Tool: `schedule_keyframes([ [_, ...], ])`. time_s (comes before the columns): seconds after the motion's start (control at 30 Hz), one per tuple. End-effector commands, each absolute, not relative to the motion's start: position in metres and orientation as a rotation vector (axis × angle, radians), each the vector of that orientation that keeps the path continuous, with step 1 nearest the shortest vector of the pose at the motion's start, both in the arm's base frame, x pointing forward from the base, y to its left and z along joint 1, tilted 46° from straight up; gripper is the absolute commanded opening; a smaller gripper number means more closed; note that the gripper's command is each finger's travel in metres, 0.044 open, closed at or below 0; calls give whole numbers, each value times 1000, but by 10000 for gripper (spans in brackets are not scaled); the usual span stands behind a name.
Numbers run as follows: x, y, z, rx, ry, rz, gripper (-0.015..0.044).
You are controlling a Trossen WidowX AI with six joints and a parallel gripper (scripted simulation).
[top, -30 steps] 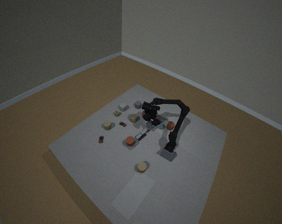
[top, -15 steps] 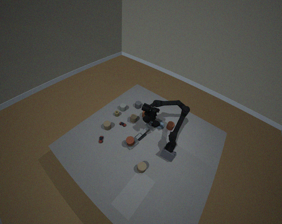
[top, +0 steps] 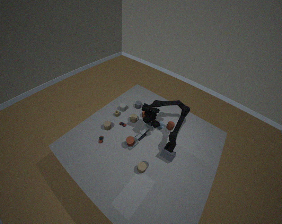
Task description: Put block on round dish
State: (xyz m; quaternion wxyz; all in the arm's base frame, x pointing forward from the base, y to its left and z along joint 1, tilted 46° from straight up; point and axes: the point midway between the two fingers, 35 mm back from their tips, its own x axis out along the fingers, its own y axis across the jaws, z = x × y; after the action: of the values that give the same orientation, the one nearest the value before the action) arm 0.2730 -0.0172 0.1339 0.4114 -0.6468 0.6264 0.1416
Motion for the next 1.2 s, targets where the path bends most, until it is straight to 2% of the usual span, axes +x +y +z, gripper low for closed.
schedule_keyframes([
  [0.0, 273, -8, 143, -1648, 1562, 372, 0],
  [0.5, 254, 46, 199, -1757, 1485, 480, 0],
  [1.17, 257, -6, 200, -1697, 1508, 463, 0],
])
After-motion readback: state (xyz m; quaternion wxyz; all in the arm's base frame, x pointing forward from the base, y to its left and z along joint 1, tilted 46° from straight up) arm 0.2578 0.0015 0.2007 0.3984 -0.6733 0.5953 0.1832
